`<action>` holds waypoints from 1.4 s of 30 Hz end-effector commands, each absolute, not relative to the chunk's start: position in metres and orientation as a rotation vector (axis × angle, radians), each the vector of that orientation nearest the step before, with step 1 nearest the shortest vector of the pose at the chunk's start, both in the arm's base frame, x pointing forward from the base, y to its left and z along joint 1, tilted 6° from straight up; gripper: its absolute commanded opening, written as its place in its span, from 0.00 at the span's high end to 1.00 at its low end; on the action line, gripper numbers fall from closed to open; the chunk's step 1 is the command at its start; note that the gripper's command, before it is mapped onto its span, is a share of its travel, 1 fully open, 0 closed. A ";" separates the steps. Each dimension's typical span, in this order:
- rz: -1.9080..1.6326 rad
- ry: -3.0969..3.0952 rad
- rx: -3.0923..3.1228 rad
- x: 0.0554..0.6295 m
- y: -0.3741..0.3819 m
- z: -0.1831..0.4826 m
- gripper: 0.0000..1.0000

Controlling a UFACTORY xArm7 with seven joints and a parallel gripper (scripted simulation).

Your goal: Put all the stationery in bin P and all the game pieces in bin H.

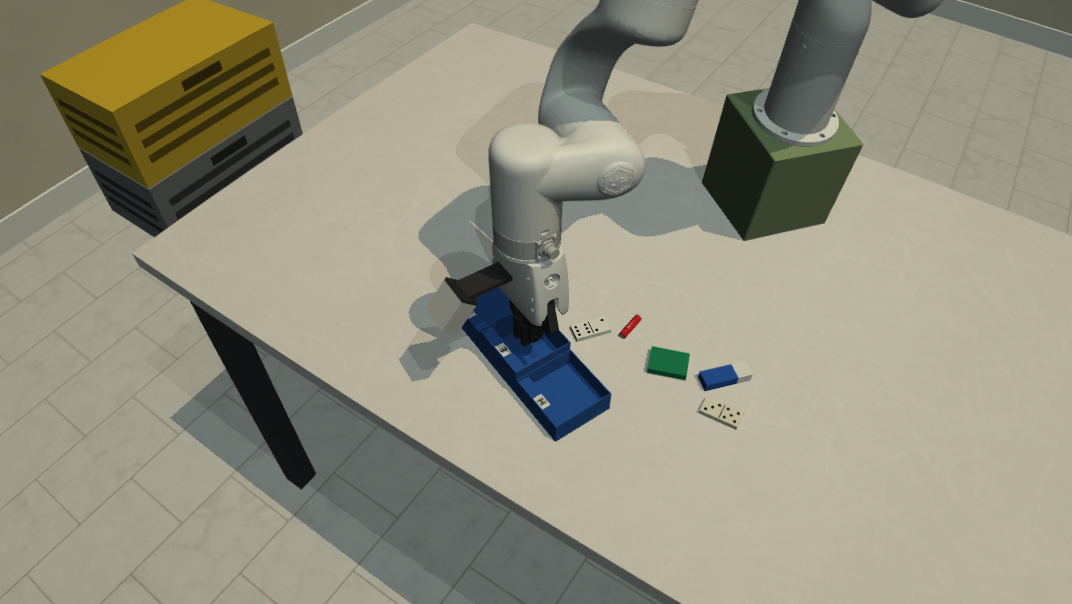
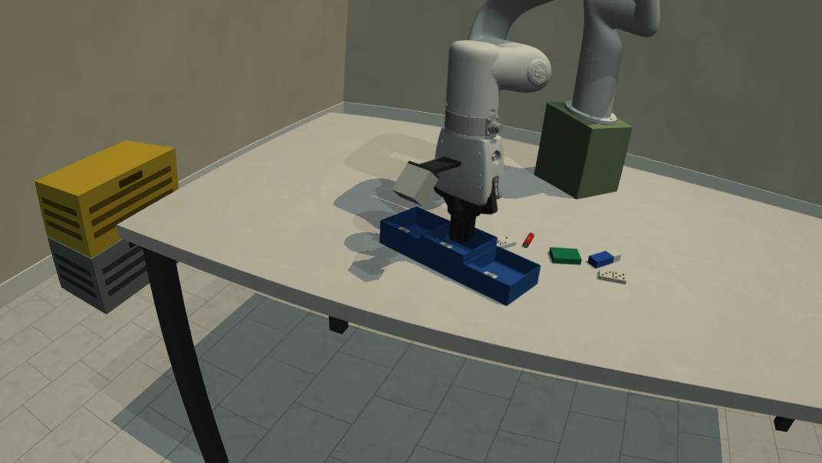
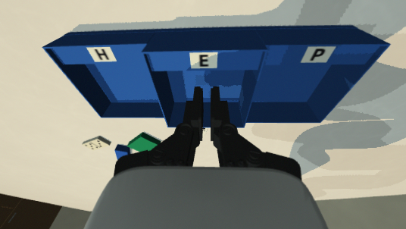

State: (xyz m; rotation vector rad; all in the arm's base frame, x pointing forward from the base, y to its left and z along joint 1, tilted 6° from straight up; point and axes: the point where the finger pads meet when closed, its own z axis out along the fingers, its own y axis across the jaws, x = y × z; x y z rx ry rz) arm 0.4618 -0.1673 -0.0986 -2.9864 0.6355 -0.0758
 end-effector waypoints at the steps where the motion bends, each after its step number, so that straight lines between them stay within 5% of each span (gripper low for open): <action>1: -0.082 0.636 -2.987 0.465 -0.167 -0.111 0.93; 42: -0.082 0.636 -2.987 0.465 -0.167 -0.119 0.93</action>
